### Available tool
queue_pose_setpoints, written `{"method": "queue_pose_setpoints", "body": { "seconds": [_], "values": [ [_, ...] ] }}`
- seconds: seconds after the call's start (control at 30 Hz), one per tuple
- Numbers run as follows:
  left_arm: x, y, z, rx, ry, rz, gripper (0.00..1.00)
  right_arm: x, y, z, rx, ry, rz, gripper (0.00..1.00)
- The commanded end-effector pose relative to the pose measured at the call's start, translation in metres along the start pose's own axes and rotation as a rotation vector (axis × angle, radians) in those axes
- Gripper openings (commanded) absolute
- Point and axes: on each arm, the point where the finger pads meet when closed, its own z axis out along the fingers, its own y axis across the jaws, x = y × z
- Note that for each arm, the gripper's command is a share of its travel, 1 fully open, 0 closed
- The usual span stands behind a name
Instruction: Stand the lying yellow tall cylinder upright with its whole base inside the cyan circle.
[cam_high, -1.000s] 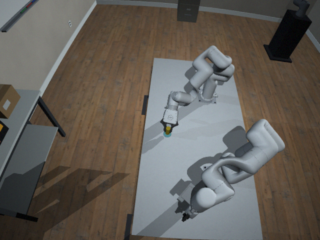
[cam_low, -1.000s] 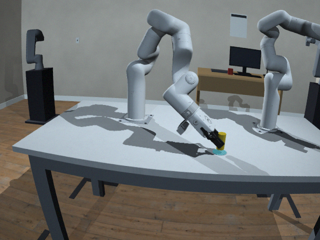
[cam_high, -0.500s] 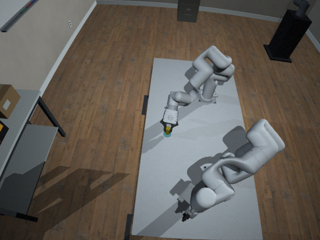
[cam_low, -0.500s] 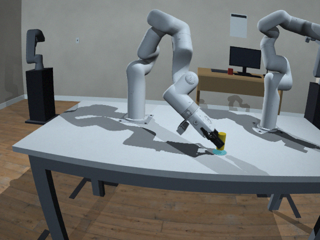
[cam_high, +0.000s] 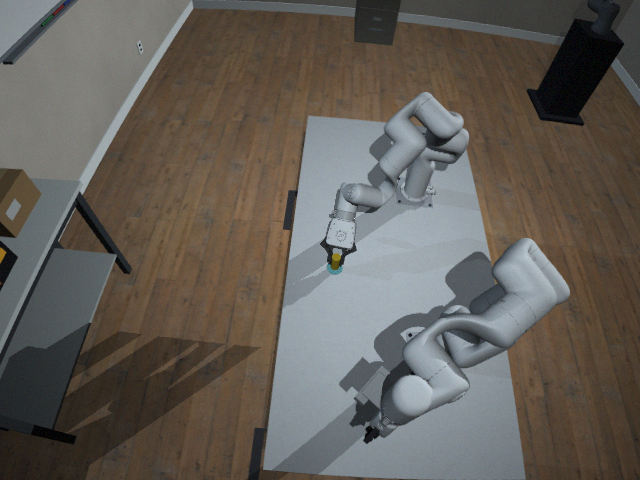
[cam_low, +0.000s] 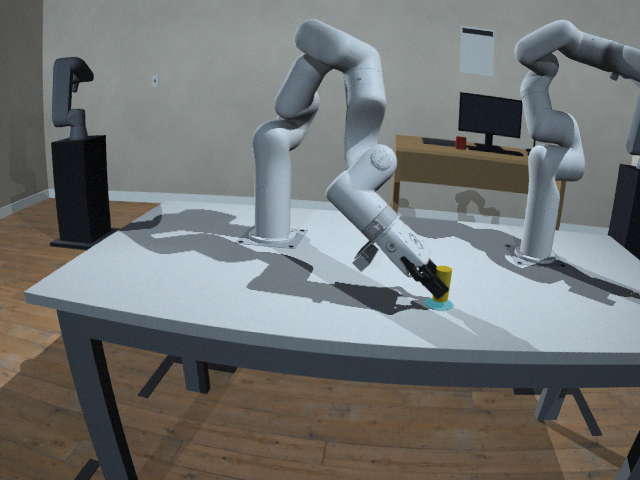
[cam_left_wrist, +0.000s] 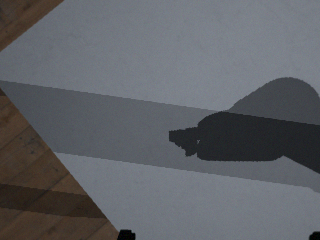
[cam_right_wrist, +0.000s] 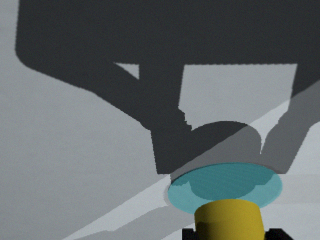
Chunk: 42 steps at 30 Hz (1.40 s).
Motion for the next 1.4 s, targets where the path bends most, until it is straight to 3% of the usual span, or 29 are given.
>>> {"method": "queue_pose_setpoints", "body": {
  "seconds": [0.0, 0.87, 0.9, 1.37],
  "values": [
    [0.0001, -0.0008, -0.0014, 0.004, 0.001, 0.0, 1.0, 0.0023, -0.0007, 0.003, 0.001, -0.003, -0.001, 0.0],
    [0.0001, -0.0008, -0.0014, 0.004, 0.001, 0.0, 1.0, 0.0068, -0.0008, 0.0067, 0.001, -0.003, -0.001, 0.0],
    [0.0001, -0.0008, -0.0014, 0.004, 0.001, 0.0, 1.0, 0.0068, -0.0008, 0.0067, 0.001, -0.003, -0.001, 1.0],
    [0.0001, -0.0008, -0.0014, 0.004, 0.001, 0.0, 1.0, 0.0068, -0.0008, 0.0067, 0.001, -0.003, -0.001, 1.0]
  ]
}}
